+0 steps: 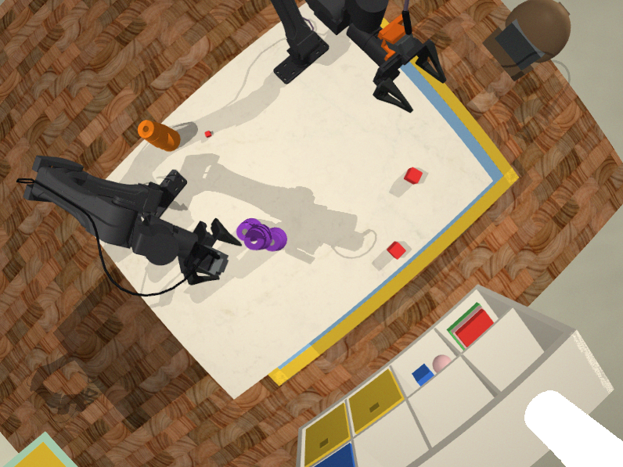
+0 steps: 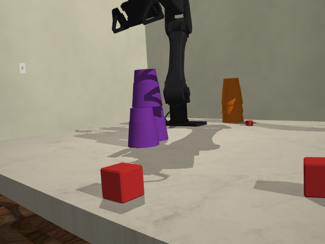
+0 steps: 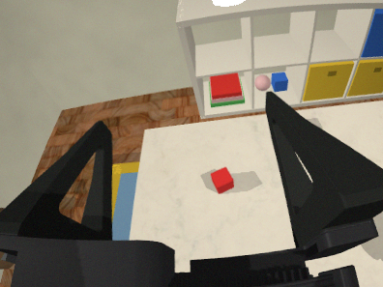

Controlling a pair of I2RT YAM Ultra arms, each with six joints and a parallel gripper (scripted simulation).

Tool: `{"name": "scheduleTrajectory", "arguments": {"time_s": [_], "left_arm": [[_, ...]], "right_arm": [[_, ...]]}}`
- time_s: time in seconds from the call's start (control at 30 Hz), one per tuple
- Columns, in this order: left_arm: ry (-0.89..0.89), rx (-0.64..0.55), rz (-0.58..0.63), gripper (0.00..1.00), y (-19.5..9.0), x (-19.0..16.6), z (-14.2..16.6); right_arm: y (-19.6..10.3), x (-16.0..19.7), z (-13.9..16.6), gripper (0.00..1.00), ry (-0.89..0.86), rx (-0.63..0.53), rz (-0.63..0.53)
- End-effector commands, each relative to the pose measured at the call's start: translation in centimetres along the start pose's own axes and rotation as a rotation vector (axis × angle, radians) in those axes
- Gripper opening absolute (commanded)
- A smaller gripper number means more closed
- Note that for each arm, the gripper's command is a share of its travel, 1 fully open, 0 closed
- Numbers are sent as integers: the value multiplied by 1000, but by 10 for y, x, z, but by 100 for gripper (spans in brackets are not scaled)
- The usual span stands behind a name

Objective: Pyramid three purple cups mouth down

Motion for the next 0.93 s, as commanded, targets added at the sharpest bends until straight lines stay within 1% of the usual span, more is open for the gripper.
{"name": "scheduleTrajectory", "arguments": {"time_s": [0.0, 0.33, 0.4, 0.47, 0.57, 0.73, 0.77, 0.9], "left_arm": [[8, 6, -4, 100, 0, 2, -2], [8, 6, -4, 100, 0, 2, -2], [8, 6, -4, 100, 0, 2, -2], [8, 6, -4, 100, 0, 2, -2], [8, 6, -4, 100, 0, 2, -2], [8, 6, -4, 100, 0, 2, -2], [8, 6, -4, 100, 0, 2, -2], [8, 6, -4, 100, 0, 2, -2]], "right_arm": [[-14, -16, -28, 100, -28, -260, 4], [-34, -51, -55, 100, -52, -580, 57], [-34, -51, -55, 100, -52, -580, 57], [-38, -58, -61, 100, -57, -644, 69], [-38, -69, -65, 100, -59, -705, 91], [-28, -81, -65, 100, -49, -715, 116], [-26, -82, -62, 100, -44, -698, 118], [-28, -84, -64, 100, -39, -699, 130]]}}
Point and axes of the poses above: on each arm, the point where the finger pads meet when closed, its own y axis out along the fingers, its own x axis across the jaws, z = x × y, the point moved 7 cm from there along -y, back along the fingers, and after that the axes turned 1 degree about y, right-handed, at the moved point
